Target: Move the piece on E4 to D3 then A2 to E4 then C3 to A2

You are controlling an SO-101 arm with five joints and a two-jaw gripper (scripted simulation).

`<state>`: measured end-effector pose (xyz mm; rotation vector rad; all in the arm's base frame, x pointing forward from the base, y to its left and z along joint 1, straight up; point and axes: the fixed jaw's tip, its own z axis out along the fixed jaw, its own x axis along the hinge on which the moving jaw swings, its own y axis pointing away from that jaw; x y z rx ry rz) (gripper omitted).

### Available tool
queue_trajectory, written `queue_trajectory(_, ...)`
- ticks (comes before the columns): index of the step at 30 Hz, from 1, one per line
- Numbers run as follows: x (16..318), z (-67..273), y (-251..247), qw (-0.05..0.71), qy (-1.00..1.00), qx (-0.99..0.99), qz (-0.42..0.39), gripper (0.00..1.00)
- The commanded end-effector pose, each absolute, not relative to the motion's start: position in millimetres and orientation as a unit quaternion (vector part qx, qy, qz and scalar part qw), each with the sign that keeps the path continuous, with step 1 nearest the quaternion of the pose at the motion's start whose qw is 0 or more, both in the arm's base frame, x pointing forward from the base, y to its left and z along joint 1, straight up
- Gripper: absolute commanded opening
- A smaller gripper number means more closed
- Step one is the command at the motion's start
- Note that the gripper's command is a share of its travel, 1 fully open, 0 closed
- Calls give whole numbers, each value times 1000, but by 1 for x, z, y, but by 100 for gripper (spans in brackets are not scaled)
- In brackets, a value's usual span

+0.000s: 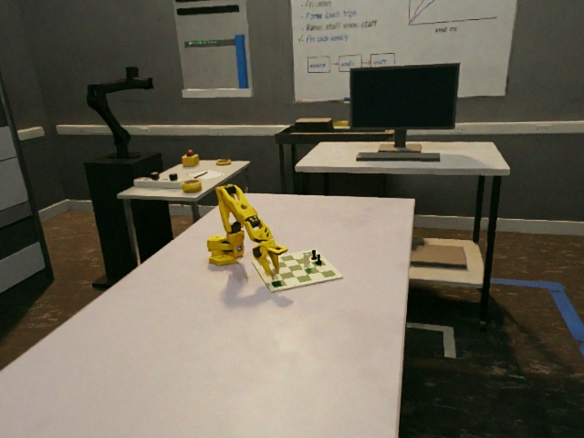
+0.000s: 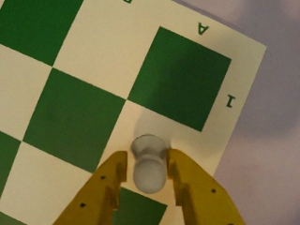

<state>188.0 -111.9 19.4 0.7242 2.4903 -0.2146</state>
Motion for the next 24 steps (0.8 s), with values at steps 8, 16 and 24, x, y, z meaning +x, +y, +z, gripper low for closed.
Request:
queue_trajectory(8,185,17,-108,259,925,268,-75,9)
queue_trajectory(16,184,18,-108,258,925,269,-75,9)
queue_trajectory(24,184,18,-108,258,925,269,-75,9)
